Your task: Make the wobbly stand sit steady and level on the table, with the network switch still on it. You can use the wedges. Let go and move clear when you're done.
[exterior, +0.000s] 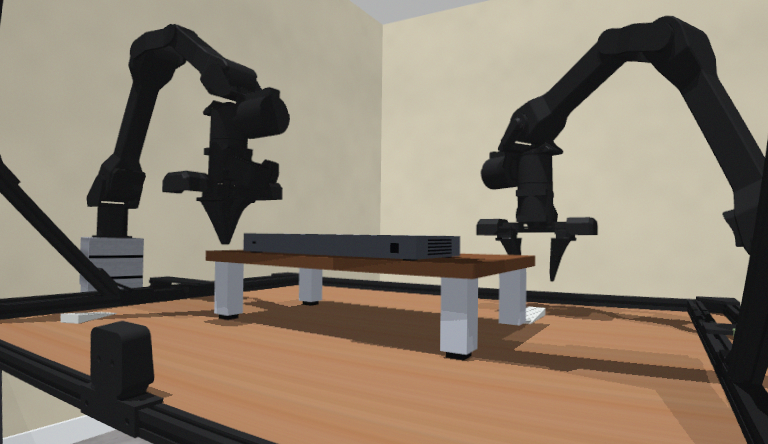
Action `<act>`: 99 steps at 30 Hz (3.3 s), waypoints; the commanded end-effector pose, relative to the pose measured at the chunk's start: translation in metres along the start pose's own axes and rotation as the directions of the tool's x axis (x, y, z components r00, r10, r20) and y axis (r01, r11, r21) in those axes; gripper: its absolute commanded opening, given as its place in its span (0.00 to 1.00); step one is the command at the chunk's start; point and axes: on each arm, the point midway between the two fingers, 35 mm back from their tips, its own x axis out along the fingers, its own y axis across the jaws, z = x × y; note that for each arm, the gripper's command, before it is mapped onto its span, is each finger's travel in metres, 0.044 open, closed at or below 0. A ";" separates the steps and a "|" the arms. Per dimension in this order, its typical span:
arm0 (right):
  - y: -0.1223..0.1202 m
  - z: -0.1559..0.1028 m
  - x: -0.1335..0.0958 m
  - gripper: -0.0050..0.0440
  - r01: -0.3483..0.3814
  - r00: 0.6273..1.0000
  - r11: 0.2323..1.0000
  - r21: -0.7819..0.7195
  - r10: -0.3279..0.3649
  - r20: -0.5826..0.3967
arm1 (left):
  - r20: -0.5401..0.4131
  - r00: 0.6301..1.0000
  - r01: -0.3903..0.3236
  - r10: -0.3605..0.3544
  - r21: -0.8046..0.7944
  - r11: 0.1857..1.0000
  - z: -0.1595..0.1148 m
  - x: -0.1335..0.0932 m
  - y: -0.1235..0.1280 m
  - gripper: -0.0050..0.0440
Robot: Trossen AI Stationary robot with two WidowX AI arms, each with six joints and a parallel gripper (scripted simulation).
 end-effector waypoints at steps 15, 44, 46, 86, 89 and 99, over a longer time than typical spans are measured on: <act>0.000 0.000 0.000 0.59 0.000 1.000 1.000 0.000 0.000 0.000 | -0.002 1.000 -0.003 0.003 -0.002 1.000 0.000 0.017 0.000 0.10; 0.000 0.000 0.000 0.59 0.000 1.000 1.000 0.000 0.000 0.000 | -0.002 1.000 -0.003 0.003 -0.002 1.000 0.000 0.020 0.000 0.10; 0.000 0.000 0.000 0.59 0.000 1.000 1.000 0.000 0.000 0.000 | -0.002 1.000 -0.003 0.003 -0.002 1.000 0.000 0.020 0.000 0.10; 0.002 0.034 0.053 0.10 -0.008 1.000 1.000 0.003 0.008 0.004 | -0.002 1.000 -0.003 0.003 -0.002 1.000 0.000 0.018 0.000 0.10; 0.002 0.034 0.053 0.10 -0.008 1.000 1.000 0.003 0.008 0.004 | -0.002 1.000 -0.003 0.003 -0.002 1.000 0.000 0.018 0.000 0.10; 0.002 0.034 0.053 0.10 -0.008 1.000 1.000 0.003 0.008 0.004 | -0.002 1.000 -0.003 0.003 -0.002 1.000 0.000 0.018 0.000 0.10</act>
